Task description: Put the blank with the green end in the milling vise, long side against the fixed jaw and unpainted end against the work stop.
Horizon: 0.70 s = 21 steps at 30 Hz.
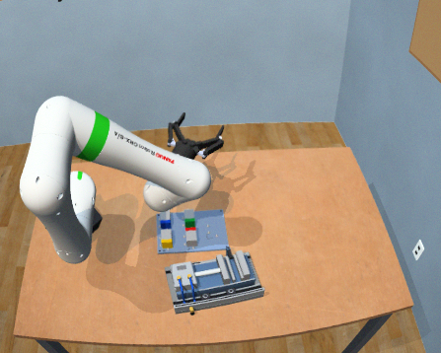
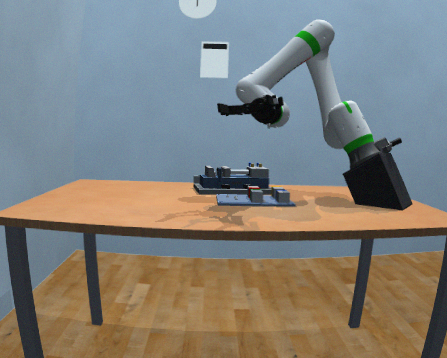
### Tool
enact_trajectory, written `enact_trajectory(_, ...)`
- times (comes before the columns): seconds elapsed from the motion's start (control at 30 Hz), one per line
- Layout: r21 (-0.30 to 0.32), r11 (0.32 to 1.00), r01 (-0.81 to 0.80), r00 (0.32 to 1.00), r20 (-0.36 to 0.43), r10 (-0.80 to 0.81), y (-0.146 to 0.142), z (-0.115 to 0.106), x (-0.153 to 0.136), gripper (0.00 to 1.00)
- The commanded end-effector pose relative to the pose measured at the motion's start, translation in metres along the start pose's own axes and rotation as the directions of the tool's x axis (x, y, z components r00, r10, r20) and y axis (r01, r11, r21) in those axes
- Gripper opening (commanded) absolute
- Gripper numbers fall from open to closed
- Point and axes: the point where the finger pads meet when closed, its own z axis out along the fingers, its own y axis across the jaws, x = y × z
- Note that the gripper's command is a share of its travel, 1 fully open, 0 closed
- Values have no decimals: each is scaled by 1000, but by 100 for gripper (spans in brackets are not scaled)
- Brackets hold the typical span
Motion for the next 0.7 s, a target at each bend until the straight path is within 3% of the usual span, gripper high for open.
enact_trajectory(0.0,0,1000,1,1000,-1,-1,0,0,1,100)
enact_trajectory(0.53,0,1000,1,1000,-1,-1,0,0,1,100)
enact_trajectory(0.57,0,1000,1,1000,-1,-1,0,0,1,33)
enact_trajectory(0.67,0,1000,1,1000,-1,-1,0,0,1,33)
